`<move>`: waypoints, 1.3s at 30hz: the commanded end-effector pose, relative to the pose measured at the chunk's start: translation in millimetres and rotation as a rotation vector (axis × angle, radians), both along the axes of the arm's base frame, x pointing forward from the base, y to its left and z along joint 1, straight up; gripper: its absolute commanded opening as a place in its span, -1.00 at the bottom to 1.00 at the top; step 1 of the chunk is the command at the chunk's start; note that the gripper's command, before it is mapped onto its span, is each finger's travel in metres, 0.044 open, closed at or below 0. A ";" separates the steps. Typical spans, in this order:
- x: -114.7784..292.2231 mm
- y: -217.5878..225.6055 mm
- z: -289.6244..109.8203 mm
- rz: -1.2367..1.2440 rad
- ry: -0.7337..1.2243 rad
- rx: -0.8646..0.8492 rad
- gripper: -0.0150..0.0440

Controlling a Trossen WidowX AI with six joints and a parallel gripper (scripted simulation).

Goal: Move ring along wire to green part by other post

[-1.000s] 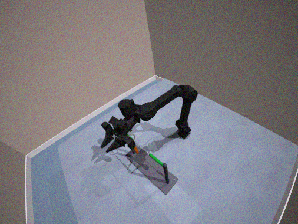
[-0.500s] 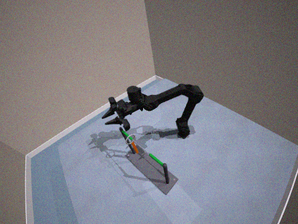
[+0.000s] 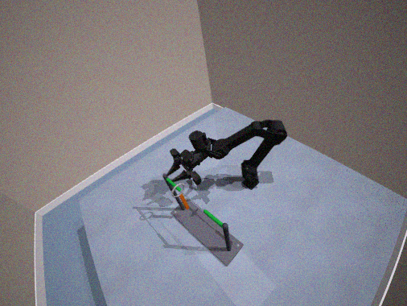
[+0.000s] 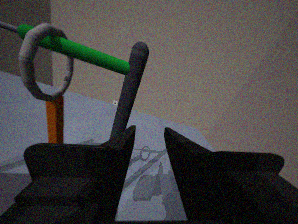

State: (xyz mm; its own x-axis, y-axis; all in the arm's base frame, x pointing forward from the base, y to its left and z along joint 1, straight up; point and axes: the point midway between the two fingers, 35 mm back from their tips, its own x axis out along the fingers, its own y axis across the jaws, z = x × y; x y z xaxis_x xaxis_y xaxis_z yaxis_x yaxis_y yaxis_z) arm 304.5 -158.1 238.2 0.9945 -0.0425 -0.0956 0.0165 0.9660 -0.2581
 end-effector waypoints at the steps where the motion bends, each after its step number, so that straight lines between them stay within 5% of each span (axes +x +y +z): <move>1: -16.3 8.8 -29.3 0.017 0.034 0.058 0.05; 18: -88.4 79.0 -139.4 0.120 0.125 0.364 0.05; 39: -39.0 87.3 -98.0 0.140 -0.010 0.251 0.05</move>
State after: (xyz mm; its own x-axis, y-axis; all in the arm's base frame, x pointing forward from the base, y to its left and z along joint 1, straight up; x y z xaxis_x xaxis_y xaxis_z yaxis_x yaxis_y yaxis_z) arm 263.1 -70.6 138.8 0.9890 0.1233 -0.0812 -0.1247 0.9921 -0.0132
